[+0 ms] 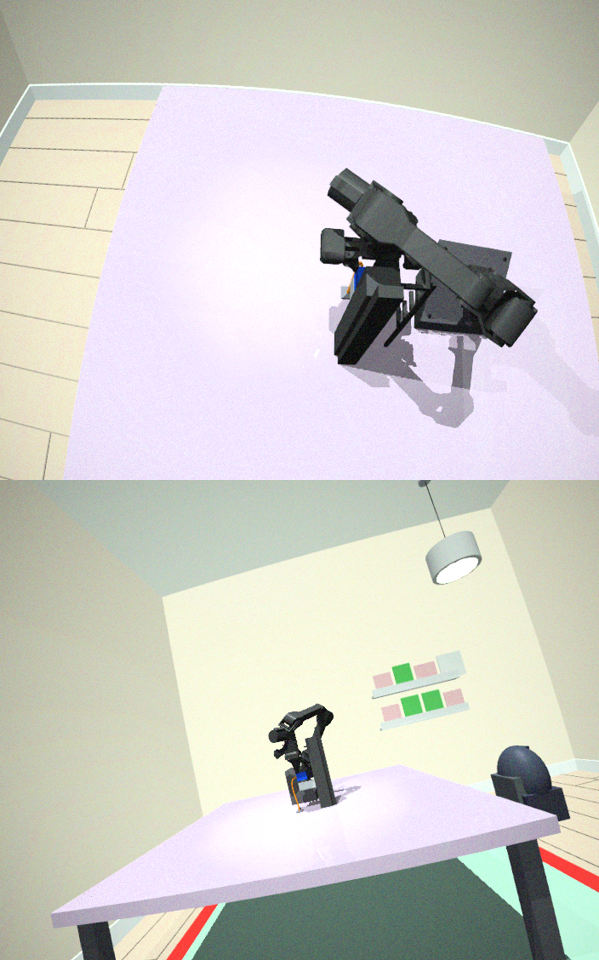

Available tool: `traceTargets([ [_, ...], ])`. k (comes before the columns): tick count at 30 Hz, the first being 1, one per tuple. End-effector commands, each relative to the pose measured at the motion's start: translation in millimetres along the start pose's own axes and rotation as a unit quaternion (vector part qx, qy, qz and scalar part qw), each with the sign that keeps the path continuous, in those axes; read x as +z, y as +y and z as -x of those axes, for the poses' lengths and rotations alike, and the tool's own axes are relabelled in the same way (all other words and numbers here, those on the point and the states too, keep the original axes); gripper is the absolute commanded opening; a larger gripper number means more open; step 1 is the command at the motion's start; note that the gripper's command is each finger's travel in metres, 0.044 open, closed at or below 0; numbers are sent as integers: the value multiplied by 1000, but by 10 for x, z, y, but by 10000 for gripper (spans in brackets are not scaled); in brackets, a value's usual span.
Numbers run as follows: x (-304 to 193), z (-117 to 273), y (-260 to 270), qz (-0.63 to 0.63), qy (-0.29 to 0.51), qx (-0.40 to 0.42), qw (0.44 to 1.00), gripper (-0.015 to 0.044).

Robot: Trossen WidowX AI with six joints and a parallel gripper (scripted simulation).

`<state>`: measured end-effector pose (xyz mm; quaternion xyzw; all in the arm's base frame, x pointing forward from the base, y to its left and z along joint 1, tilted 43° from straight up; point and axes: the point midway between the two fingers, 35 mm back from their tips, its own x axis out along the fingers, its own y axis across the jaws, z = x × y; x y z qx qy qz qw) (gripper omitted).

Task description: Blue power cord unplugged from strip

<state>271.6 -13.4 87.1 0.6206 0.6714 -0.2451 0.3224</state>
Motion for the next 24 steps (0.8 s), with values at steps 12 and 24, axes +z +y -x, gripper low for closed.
traceTargets([
  [12, -44, -110, -1, -2, 2, 3, 1000, 160],
  [24, -39, -88, -5, 0, 0, 0, 1000, 15],
])
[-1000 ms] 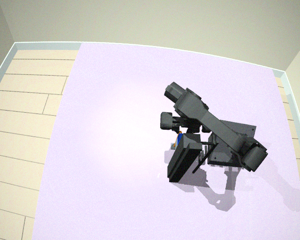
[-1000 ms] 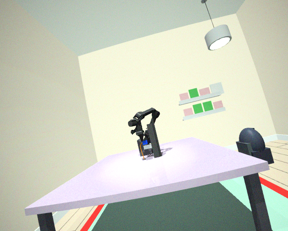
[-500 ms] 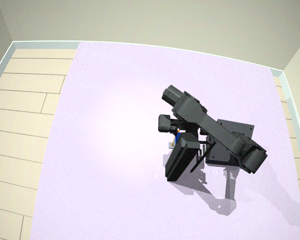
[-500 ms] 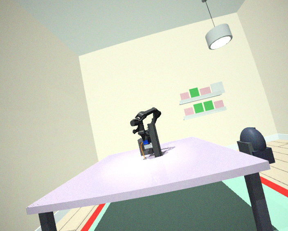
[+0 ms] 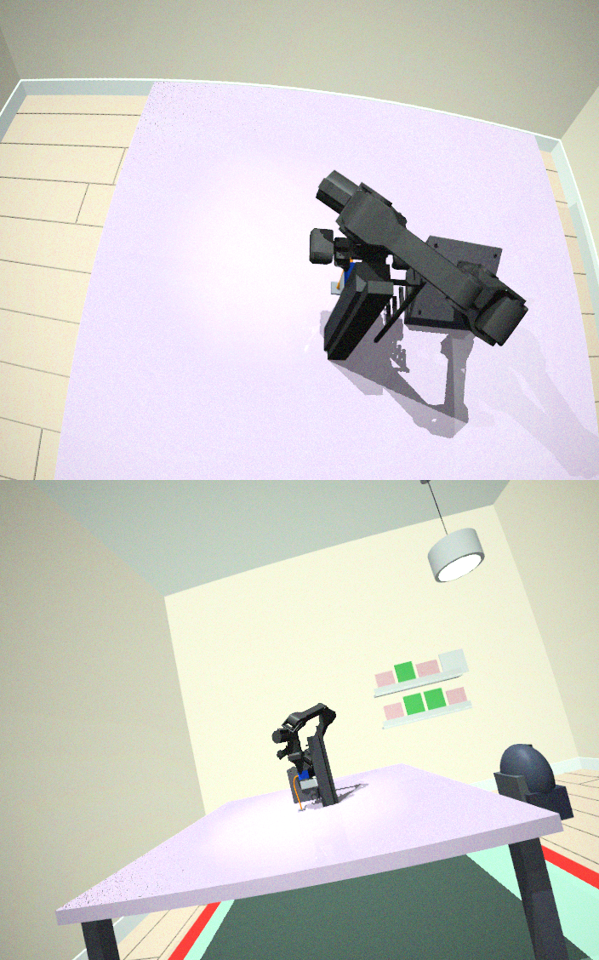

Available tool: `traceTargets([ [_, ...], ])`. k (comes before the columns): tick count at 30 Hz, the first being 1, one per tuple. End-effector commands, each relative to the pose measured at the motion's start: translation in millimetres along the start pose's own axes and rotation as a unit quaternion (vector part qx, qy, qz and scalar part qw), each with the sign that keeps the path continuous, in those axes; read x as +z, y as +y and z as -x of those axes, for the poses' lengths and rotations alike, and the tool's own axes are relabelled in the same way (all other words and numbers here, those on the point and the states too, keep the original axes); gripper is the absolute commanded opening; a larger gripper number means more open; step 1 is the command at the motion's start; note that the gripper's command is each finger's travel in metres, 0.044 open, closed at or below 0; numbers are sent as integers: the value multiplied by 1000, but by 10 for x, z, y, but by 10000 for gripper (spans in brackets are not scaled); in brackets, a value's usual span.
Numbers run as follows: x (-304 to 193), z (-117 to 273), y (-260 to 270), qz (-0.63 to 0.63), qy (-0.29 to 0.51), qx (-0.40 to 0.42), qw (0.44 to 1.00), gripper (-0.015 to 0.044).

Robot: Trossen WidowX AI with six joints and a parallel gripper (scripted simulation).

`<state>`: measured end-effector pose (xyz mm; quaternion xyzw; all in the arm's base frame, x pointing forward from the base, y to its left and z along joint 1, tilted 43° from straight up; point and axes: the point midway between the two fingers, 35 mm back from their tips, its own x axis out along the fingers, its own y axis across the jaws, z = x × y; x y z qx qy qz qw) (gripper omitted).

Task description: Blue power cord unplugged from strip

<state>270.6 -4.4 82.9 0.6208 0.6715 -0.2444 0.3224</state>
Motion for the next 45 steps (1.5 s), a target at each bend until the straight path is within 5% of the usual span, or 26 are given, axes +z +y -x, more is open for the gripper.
traceTargets([
  [1, 0, 5, -3, -1, 0, -1, 1000, 8],
  [45, 653, 71, -19, -2, -2, 2, 1000, 0],
])
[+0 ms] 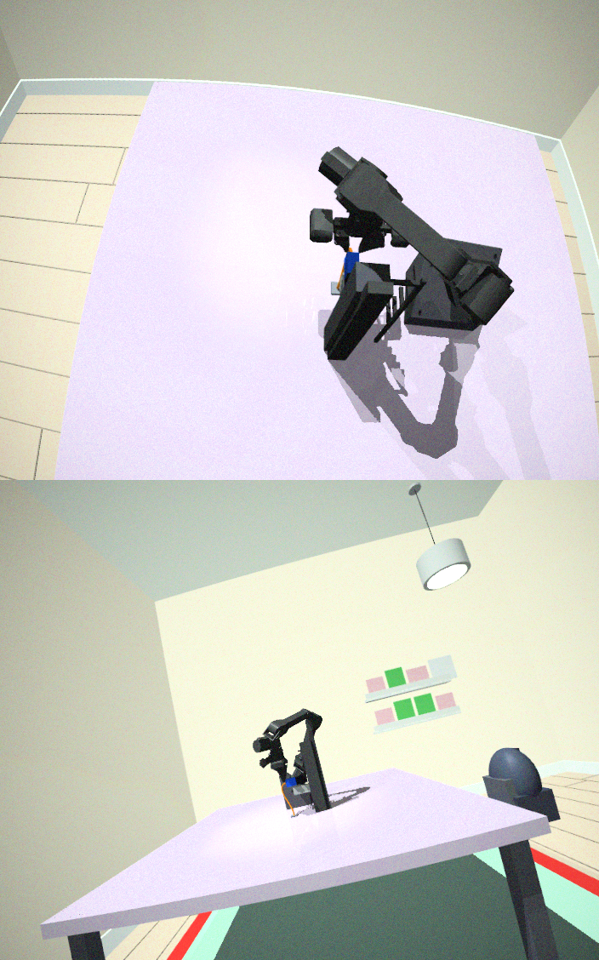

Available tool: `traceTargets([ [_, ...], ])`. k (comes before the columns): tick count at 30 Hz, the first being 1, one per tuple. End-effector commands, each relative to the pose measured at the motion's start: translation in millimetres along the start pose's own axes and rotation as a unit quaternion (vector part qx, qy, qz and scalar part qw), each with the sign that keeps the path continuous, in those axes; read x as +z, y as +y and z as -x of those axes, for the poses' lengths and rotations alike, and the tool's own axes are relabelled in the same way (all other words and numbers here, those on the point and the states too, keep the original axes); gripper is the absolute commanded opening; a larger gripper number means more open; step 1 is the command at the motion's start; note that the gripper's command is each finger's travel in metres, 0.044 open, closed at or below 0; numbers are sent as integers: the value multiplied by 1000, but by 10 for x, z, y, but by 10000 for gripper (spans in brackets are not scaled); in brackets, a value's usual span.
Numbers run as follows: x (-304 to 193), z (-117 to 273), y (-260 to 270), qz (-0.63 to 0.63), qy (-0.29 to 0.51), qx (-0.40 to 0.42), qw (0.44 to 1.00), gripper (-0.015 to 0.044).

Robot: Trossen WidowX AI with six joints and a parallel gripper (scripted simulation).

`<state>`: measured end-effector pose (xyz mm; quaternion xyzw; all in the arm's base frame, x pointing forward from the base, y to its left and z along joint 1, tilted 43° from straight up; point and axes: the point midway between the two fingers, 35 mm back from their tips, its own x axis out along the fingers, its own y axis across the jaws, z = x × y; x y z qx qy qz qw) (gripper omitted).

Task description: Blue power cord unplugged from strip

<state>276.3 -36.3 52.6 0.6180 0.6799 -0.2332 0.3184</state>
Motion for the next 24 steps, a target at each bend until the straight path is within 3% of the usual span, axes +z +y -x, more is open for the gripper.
traceTargets([
  [1, 0, 0, 0, 0, 0, 0, 1000, 26],
  [6, 0, 0, 0, 0, 0, 0, 1000, 157],
  [24, 8, 106, -8, -10, -11, 7, 1000, 160],
])
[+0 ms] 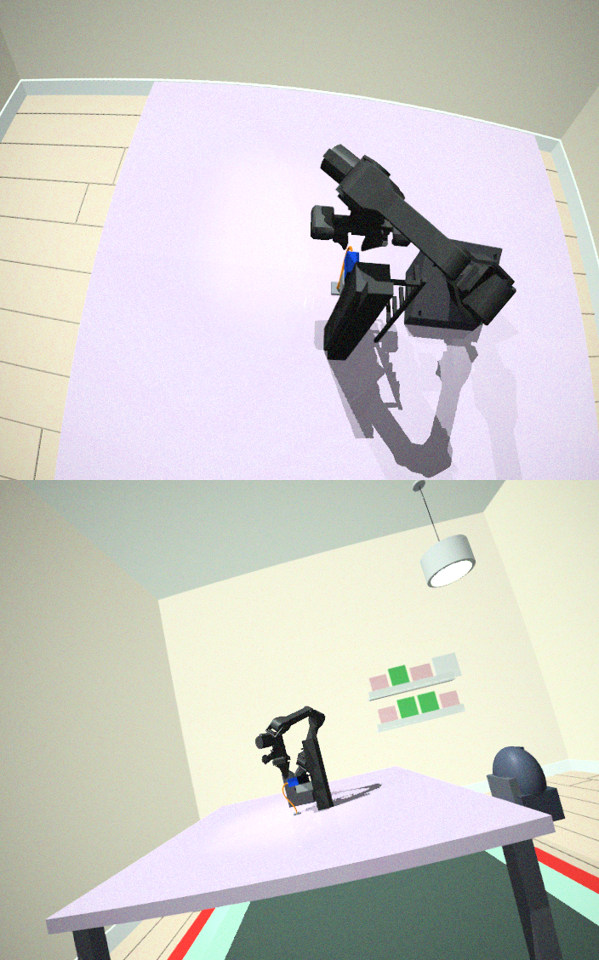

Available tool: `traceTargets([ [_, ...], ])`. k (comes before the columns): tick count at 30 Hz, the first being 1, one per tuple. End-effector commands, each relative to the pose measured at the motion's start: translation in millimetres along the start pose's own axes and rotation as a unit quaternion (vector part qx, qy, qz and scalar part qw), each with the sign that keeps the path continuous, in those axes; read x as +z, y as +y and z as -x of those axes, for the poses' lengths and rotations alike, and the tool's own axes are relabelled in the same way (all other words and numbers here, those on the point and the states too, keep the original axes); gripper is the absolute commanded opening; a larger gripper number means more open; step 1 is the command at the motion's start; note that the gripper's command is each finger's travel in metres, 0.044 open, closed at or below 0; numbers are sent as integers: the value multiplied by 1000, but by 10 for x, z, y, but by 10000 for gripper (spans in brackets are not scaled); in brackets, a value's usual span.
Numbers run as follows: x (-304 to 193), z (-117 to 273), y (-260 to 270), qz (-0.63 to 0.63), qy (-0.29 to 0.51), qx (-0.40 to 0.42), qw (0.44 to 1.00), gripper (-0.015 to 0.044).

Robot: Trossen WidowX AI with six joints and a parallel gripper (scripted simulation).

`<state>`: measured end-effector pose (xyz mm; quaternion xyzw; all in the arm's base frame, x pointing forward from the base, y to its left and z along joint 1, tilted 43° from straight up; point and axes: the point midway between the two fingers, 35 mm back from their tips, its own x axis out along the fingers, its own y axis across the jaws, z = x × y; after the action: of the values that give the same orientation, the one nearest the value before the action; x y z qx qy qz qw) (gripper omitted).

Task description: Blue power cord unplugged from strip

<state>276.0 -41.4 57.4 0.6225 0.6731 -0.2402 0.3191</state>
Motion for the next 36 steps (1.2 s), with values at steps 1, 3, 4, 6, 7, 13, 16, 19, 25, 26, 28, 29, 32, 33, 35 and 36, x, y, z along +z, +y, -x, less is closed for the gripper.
traceTargets([
  [1, 3, 36, -1, -3, -5, 2, 1000, 160],
  [3, -10, 36, 0, -3, -5, 2, 1000, 160],
  [4, -20, 36, 0, -3, -5, 2, 1000, 160],
  [6, -47, 36, 2, -3, -5, 2, 1000, 160],
  [7, -63, 36, 3, -3, -5, 2, 1000, 160],
  [13, -163, 34, 6, -3, -5, 1, 1000, 160],
  [16, -209, 33, 6, -3, -5, 1, 1000, 160],
  [19, -220, 33, 6, -3, -5, 1, 1000, 160],
  [25, -220, -1, 7, -3, -5, 1, 1000, 160],
  [26, -220, -14, 7, -3, -5, 1, 1000, 160],
  [28, -220, -46, 7, -3, -5, 2, 1000, 160],
  [29, -220, -62, 7, -3, -5, 2, 1000, 160],
  [32, -220, -87, 6, -3, -5, 2, 1000, 160],
  [33, -220, -87, 6, -3, -5, 2, 1000, 160],
  [35, -215, -62, 2, -1, -6, -1, 1000, 107],
  [36, -215, -62, 2, -1, -6, -1, 1000, 81],
])
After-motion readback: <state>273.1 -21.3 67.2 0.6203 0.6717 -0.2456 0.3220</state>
